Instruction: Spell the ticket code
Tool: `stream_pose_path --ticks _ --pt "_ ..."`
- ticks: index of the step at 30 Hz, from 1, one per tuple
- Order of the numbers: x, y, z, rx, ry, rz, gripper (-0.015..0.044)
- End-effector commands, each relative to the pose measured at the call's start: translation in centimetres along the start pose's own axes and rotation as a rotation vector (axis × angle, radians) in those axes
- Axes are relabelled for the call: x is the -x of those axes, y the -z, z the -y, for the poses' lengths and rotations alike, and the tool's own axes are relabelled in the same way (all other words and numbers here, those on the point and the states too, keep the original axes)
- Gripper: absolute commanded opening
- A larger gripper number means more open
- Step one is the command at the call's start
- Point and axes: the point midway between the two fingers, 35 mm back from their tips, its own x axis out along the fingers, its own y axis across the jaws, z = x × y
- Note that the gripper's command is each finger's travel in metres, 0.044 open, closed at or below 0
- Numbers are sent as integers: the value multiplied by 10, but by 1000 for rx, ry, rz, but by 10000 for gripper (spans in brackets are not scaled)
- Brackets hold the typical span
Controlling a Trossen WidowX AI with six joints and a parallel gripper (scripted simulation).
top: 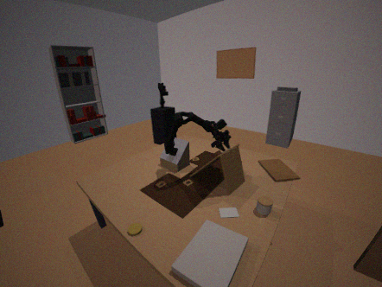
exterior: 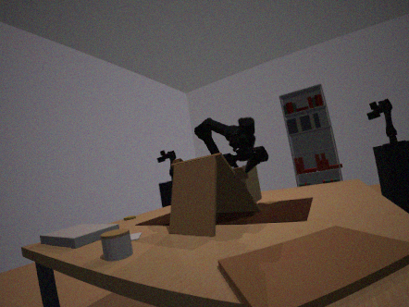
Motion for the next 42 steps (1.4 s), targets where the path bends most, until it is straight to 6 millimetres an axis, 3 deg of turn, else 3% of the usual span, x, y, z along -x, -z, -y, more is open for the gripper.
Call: stream_pose_path --ticks 1,42 --pt "0 1 3 4 -4 -3 0" --pt "0 2 22 6 -3 -3 0"
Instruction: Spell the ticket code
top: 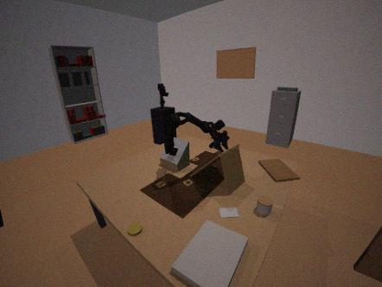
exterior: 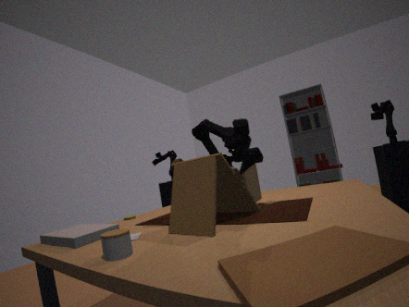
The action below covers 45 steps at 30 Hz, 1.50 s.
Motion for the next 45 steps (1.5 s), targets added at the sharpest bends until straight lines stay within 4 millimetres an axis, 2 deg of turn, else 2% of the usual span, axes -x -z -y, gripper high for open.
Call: stream_pose_path --ticks 1,40,45 --pt "0 1 1 5 -4 -3 0" --pt "0 2 22 6 -3 -3 0" --pt "0 0 20 2 1 0 131"
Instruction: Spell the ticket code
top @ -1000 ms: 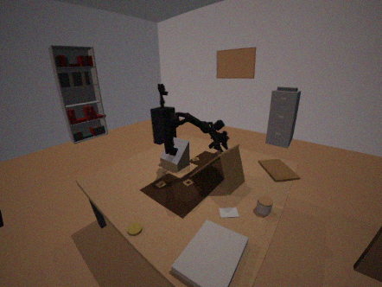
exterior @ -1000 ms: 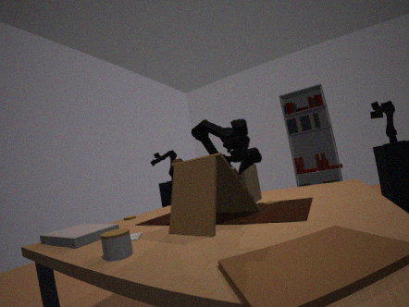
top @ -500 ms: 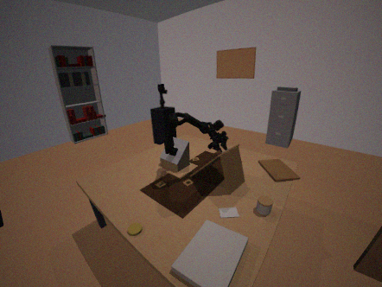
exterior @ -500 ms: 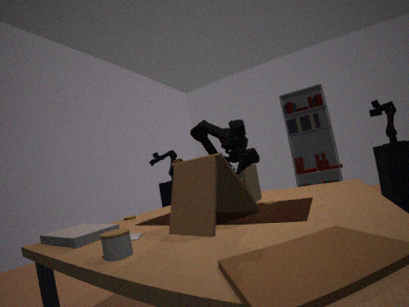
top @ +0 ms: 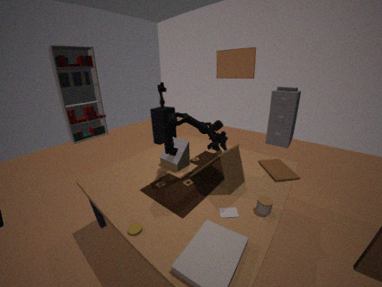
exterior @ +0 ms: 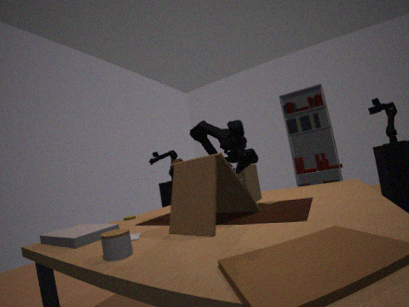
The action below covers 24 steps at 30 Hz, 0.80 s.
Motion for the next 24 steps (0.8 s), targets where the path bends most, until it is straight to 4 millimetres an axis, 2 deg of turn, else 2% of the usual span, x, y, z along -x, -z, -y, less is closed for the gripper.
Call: stream_pose_path --ticks 1,6,7,24 --pt "0 0 0 0 0 0 157" --pt "4 0 0 4 -4 -2 289" --pt "6 0 0 4 -4 -3 295" --pt "18 0 -1 4 -5 -3 295"
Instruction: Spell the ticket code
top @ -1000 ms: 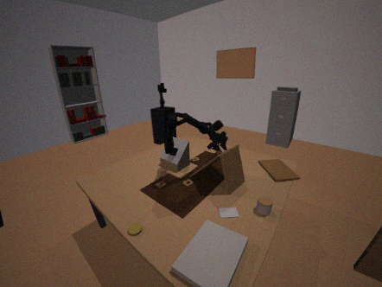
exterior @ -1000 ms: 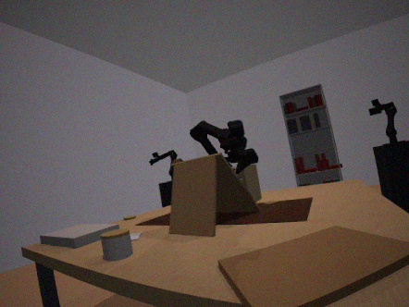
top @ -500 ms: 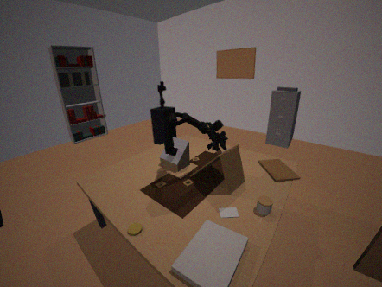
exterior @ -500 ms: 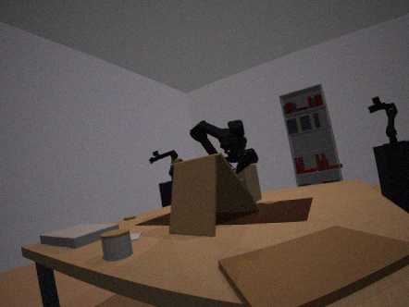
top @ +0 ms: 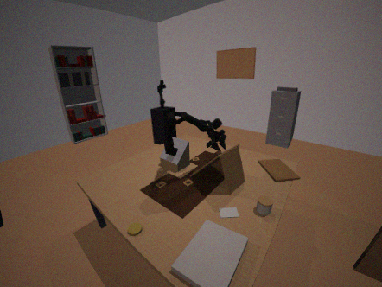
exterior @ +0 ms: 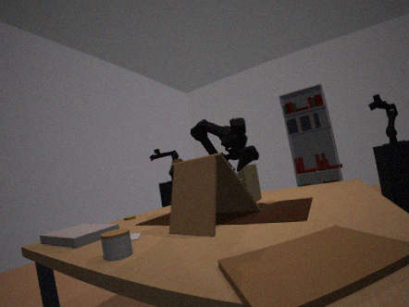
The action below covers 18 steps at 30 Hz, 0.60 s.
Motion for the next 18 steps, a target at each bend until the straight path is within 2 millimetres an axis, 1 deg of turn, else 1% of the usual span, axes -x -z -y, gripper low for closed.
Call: stream_pose_path --ticks 1,18 --pt "3 0 0 -2 3 2 295" --pt "15 2 -2 -2 2 1 295"
